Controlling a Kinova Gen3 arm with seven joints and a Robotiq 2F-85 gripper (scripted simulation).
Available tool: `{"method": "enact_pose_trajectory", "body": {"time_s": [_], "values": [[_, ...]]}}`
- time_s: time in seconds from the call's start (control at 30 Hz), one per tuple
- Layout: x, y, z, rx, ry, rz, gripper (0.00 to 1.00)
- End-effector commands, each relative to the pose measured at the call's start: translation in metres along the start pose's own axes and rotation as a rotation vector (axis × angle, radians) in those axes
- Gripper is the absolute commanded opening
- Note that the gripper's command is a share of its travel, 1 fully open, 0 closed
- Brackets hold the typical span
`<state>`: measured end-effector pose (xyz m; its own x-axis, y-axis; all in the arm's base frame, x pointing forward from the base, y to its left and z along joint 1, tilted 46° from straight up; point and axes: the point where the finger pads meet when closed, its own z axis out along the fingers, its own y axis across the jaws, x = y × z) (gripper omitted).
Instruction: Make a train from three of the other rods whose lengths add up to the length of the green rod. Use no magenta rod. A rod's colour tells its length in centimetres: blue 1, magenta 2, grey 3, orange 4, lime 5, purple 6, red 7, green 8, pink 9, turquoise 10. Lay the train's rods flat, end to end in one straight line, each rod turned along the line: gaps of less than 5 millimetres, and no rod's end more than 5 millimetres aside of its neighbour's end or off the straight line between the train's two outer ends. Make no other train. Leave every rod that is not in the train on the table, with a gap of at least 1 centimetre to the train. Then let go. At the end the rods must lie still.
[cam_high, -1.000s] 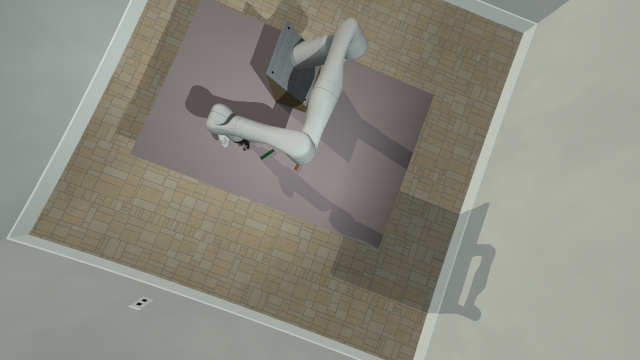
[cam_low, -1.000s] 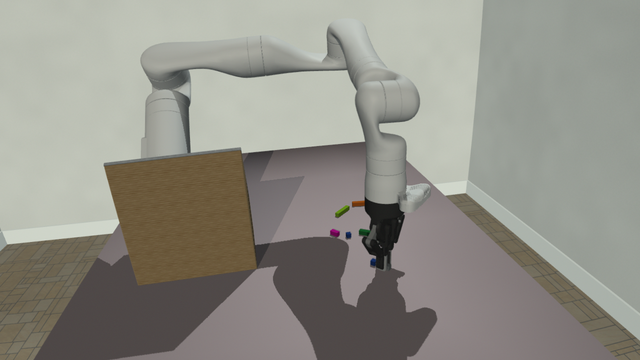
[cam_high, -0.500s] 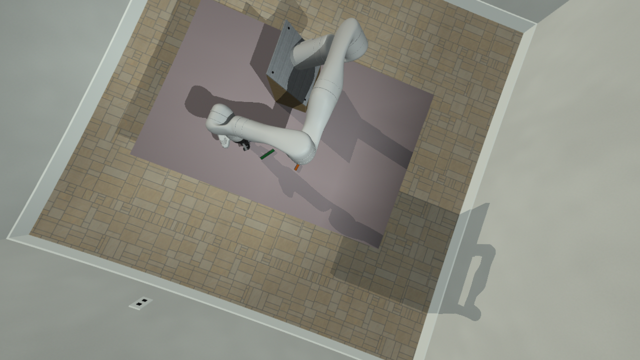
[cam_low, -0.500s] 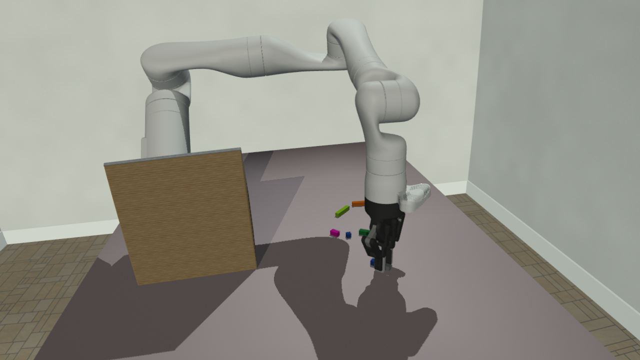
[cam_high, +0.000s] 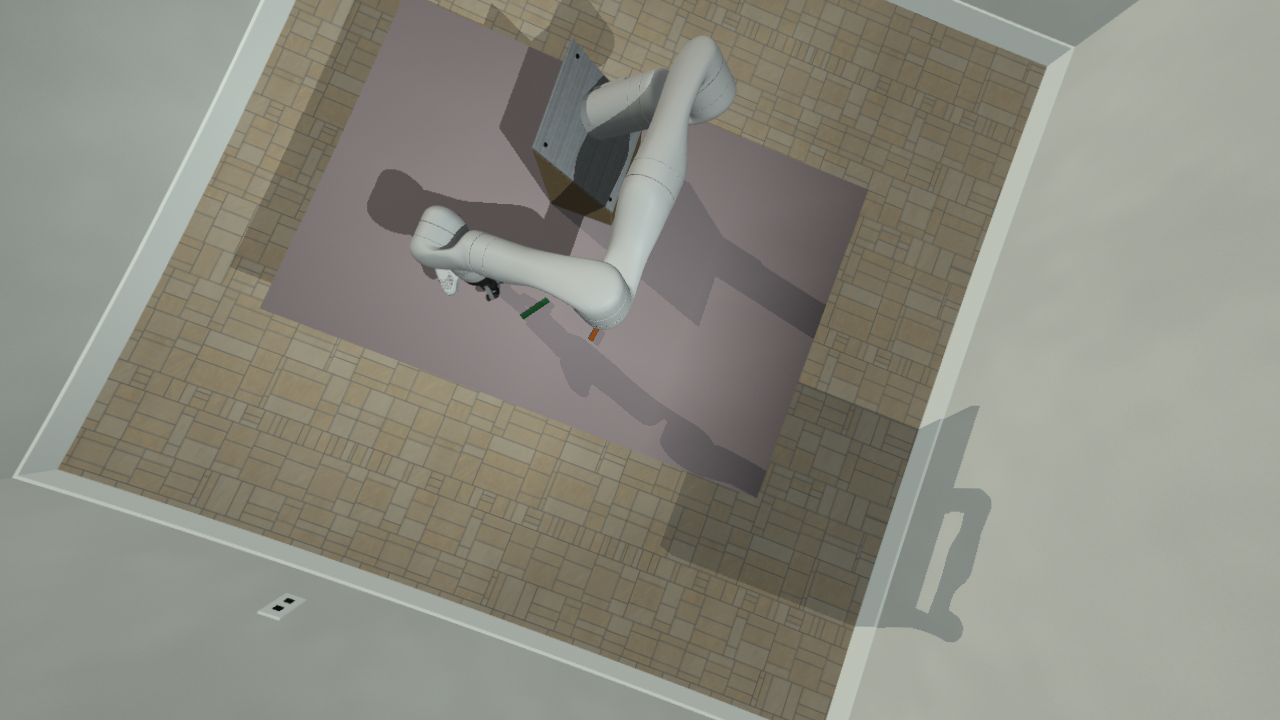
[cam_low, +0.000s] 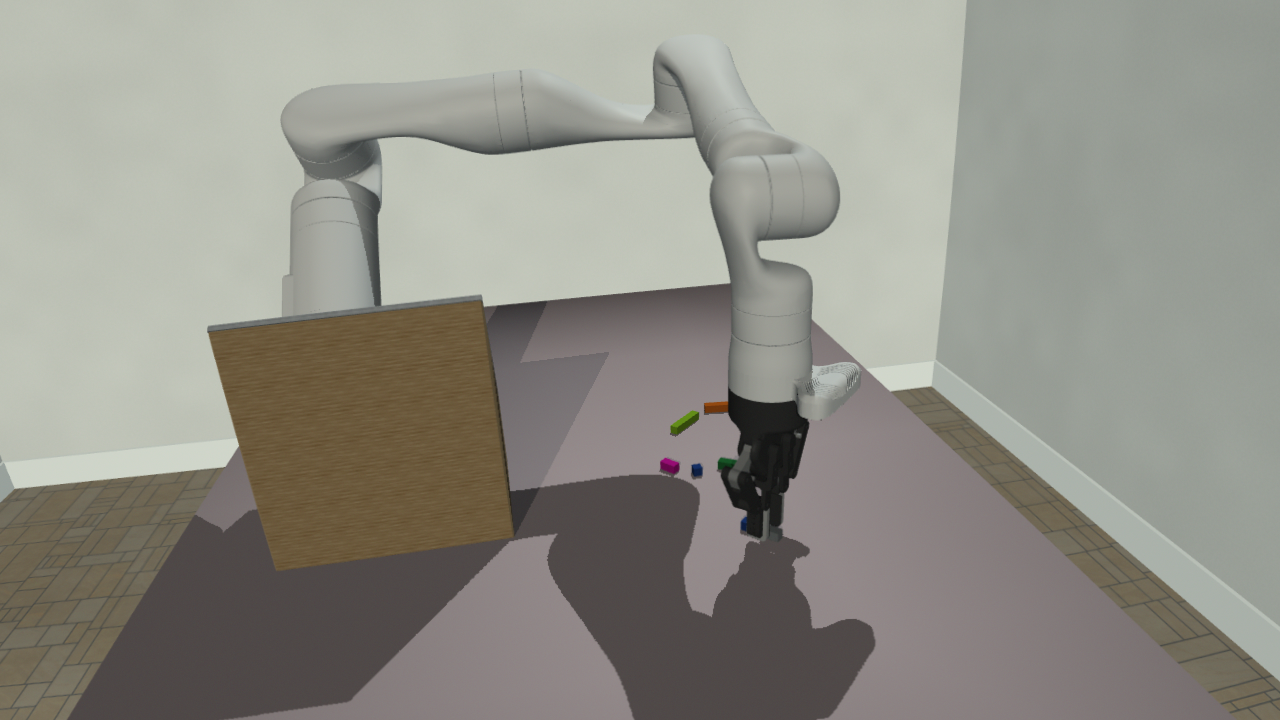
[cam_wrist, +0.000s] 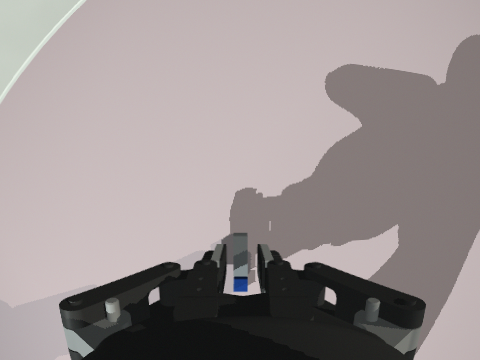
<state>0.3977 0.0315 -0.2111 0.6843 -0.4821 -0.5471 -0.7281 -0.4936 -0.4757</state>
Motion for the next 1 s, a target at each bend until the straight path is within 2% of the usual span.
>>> {"method": "enact_pose_trajectory", "body": {"time_s": [0.0,0.3,0.37,0.57,0.77,0.8,0.97], "values": [[0.002,-0.001,-0.011,0.003,0.007,0.000,0.24],[0.002,-0.001,-0.057,0.003,0.007,0.000,0.24],[0.002,-0.001,-0.057,0.003,0.007,0.000,0.24],[0.002,-0.001,-0.081,0.003,0.007,0.000,0.24],[0.002,-0.001,-0.086,0.003,0.007,0.000,0.24],[0.002,-0.001,-0.086,0.003,0.007,0.000,1.00],[0.002,-0.001,-0.086,0.003,0.007,0.000,1.00]]}}
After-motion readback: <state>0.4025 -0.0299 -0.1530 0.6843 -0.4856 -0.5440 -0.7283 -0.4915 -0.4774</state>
